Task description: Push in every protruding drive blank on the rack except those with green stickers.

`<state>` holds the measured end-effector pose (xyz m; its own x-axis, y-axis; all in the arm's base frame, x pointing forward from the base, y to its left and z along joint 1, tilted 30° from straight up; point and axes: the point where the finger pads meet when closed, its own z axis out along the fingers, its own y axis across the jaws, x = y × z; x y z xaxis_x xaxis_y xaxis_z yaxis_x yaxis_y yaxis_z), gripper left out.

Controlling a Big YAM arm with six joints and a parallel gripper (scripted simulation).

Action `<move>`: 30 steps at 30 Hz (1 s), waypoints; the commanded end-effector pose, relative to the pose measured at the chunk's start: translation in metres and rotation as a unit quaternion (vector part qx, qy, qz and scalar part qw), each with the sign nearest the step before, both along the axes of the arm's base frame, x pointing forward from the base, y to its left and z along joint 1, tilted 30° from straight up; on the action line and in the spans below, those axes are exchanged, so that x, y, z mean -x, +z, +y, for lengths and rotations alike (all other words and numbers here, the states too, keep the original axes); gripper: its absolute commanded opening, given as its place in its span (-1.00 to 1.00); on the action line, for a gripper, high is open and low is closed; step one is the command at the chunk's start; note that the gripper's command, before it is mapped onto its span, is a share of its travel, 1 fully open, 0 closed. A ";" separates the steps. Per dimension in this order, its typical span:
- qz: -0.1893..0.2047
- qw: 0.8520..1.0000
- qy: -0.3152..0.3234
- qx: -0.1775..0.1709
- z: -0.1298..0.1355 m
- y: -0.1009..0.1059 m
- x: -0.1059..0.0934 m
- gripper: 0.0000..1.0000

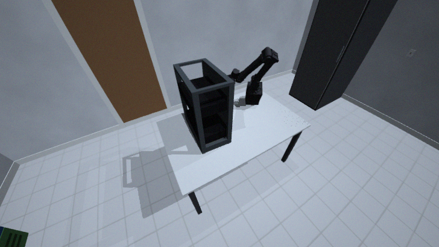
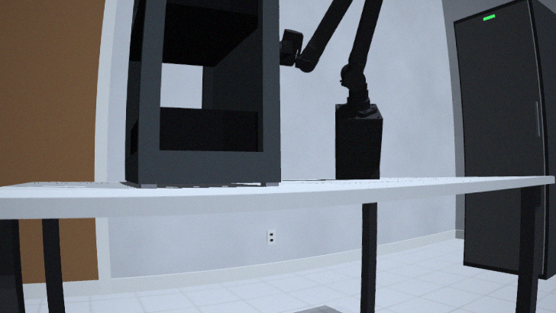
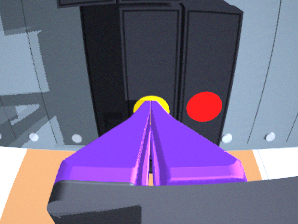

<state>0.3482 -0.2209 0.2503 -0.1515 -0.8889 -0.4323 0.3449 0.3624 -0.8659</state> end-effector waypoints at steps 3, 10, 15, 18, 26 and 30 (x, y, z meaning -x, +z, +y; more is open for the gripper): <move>-0.005 1.000 0.005 0.013 -0.006 0.012 -0.020 -1.00; -0.005 1.000 0.006 0.013 -0.008 0.014 -0.028 -1.00; -0.005 1.000 0.006 0.013 -0.008 0.014 -0.028 -1.00; -0.005 1.000 0.006 0.013 -0.008 0.014 -0.028 -1.00; -0.005 1.000 0.005 0.013 -0.011 0.018 -0.038 -1.00; -0.005 1.000 0.005 0.013 -0.013 0.020 -0.047 -1.00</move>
